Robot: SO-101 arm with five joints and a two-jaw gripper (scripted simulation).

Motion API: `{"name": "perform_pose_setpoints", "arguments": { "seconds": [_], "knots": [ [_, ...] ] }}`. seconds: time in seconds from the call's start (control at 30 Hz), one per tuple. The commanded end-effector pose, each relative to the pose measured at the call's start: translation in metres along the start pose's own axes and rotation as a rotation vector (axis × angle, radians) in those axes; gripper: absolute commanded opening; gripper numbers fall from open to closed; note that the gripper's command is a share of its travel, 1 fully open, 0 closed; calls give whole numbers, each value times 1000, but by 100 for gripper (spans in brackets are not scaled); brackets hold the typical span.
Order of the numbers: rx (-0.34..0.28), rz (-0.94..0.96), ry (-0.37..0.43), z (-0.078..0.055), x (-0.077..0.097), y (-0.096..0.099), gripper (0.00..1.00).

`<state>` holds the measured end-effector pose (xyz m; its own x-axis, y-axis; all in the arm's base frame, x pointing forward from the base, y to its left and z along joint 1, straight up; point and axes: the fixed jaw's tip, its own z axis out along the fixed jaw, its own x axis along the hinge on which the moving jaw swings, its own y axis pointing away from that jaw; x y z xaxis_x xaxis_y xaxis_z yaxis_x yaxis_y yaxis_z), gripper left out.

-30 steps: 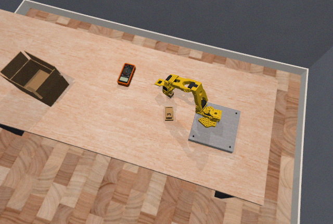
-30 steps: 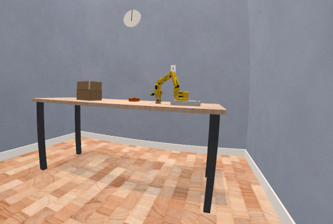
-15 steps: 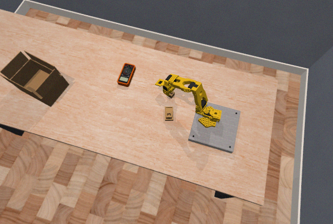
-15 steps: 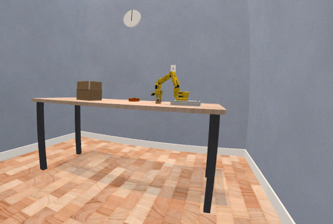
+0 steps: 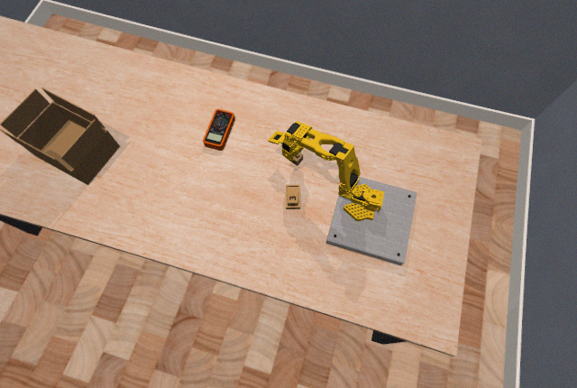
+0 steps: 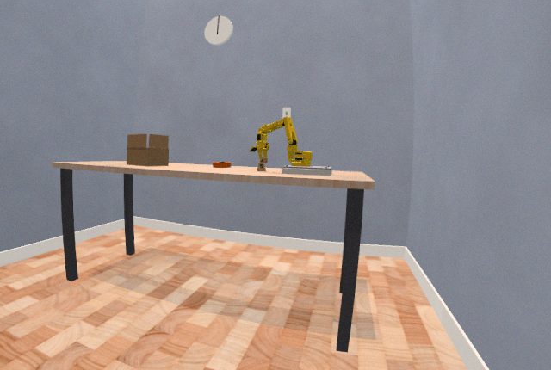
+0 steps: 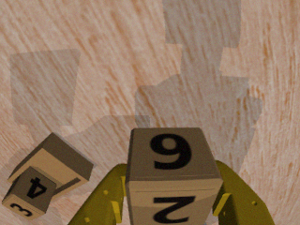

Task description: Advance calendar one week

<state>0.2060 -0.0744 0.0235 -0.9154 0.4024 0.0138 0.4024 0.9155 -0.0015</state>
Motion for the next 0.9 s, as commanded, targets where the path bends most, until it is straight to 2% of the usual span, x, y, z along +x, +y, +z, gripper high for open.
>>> {"name": "perform_pose_setpoints", "arguments": {
  "seconds": [0.0, 0.87],
  "knots": [
    [-2, -4, -15, -8, -1, -1, 0],
    [-1, -73, -15, -9, -1, -1, 0]
  ]
}}
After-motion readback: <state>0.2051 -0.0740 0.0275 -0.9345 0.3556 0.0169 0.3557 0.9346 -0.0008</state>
